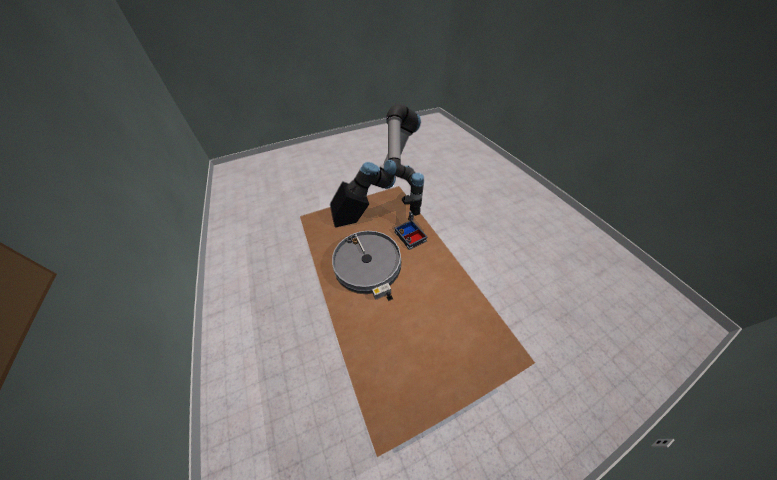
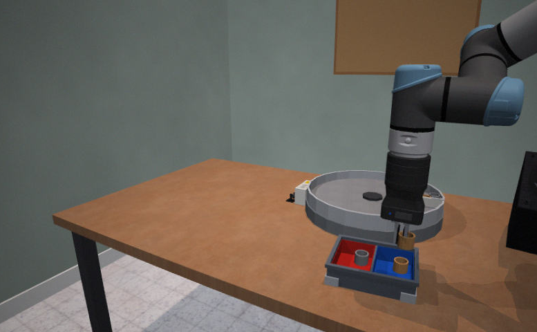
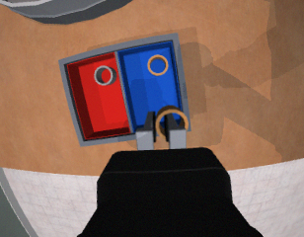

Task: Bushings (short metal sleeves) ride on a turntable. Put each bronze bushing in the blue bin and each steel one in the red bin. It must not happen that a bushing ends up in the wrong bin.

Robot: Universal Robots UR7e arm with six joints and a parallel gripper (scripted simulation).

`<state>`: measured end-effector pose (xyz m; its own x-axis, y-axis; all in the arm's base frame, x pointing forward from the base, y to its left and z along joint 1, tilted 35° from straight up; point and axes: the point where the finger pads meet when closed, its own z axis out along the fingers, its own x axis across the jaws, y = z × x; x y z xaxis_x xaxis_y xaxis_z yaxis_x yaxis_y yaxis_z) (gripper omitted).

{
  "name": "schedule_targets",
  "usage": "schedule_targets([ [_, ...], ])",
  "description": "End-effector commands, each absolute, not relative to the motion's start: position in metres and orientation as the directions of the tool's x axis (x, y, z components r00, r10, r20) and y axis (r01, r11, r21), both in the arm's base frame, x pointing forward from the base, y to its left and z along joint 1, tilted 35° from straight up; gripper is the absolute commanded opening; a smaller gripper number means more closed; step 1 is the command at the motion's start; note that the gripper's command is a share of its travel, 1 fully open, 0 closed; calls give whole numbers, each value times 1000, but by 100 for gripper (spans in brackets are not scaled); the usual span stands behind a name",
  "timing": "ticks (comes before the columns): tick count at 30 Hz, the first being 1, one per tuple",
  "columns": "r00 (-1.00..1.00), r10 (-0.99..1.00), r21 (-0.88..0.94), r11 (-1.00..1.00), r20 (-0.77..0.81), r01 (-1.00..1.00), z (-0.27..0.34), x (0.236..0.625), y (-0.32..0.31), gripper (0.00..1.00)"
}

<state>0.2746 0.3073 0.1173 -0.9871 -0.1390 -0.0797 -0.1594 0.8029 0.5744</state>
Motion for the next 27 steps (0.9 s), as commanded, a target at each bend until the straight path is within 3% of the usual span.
schedule_targets([
  [1, -987, -137, 573, 804, -82, -159, 99, 276, 321, 0],
  [27, -987, -138, 573, 804, -82, -159, 74, 275, 339, 0],
])
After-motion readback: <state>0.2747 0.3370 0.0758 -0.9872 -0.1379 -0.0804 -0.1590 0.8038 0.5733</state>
